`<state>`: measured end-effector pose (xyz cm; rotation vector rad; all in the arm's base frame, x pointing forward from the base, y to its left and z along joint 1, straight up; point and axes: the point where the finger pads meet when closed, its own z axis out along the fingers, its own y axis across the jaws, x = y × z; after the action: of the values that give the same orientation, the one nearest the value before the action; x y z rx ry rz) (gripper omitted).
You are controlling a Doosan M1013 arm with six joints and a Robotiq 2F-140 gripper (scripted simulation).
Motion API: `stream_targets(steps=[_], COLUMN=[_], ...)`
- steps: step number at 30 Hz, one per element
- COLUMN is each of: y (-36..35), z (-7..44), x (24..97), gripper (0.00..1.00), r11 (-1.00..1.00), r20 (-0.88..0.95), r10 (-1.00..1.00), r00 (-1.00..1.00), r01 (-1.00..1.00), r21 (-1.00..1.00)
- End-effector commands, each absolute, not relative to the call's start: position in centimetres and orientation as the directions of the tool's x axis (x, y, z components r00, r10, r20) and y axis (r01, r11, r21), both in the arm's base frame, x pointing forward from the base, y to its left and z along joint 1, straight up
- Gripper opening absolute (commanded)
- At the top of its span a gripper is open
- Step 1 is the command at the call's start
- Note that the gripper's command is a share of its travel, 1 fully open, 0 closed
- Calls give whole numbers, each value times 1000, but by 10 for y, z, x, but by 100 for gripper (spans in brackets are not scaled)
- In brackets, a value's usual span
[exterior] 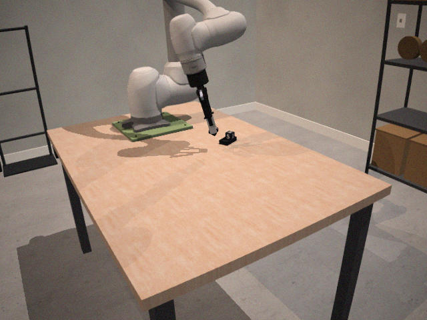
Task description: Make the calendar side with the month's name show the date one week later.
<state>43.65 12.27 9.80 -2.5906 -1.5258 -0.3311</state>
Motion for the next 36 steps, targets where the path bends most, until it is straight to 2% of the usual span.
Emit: stream_targets(steps=[1,18,31,36], y=[121,119,116,116], z=[97,96,90,90], x=[435,433,427,427], gripper=[24,24,24,24], r11=[-482,-481,-474,-473], r20=[257,491,552,656], r10=[847,764,730,661], r00=[465,418,402,365], r01=[876,877,881,881], r21=[5,2,-15,-13])
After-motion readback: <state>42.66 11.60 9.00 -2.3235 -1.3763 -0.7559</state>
